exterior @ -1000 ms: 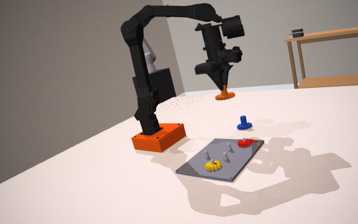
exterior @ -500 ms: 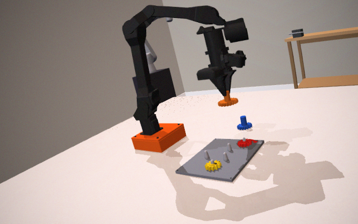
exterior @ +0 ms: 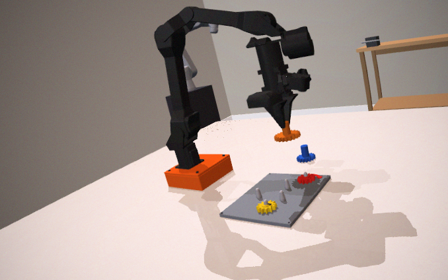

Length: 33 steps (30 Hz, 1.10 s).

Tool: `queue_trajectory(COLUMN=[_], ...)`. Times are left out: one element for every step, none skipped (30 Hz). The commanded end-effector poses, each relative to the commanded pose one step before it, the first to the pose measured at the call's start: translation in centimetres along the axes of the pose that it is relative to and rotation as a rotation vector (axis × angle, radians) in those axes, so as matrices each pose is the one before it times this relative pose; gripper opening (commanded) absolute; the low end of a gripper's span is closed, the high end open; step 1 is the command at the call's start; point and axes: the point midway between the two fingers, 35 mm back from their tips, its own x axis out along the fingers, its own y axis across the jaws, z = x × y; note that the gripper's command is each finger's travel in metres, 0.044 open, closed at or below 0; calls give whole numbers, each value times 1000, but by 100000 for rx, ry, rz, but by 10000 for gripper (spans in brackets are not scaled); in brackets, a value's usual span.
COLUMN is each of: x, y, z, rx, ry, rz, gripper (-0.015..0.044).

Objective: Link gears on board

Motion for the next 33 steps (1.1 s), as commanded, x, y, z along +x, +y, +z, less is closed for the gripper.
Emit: queue_trajectory(x=[387,88,88,88,88,88,89,89,89,89,90,90,90,90,90,91,91,91,91,91,92,92,92,92,92,93,93,93,93,93,94,94,94], y=[-810,-212,-213,-214,-216,-217,-218,-219,-220,-221,-223,-224,-225,-226,-227,-228,-229,-230,-231,-232,-233,-234,-235,-236,-237,-238,-238,-239,-240,-241,-242,-242,-243], z=[424,108,106,104,102,100,99,97,95,93,91,89,88,86,84,82,80,78,76,74,72,70,68,66,64,62,60,58,56,54,52,50,48], rx=[-373,8,8,8,8,8,8,8,8,8,8,8,8,8,8,8,8,8,8,8,8,8,8,8,8,8,8,8,8,8,8,8,8], ry=[-57,-10,-10,-9,-9,-8,-8,-7,-7,-6,-6,-5,-5,-4,-4,-3,-3,-2,-2,-1,-1,0,0,1,1,2,2,3,3,4,4,5,5], rz=[22,-41,-41,-41,-41,-41,-41,-42,-42,-42,-42,-42,-42,-42,-42,-42,-43,-43,-43,-43,-43,-43,-43,-43,-43,-43,-43,-43,-43,-43,-43,-43,-43], gripper=[0,0,0,0,0,0,0,0,0,0,0,0,0,0,0,0,0,0,0,0,0,0,0,0,0,0,0,0,0,0,0,0,0])
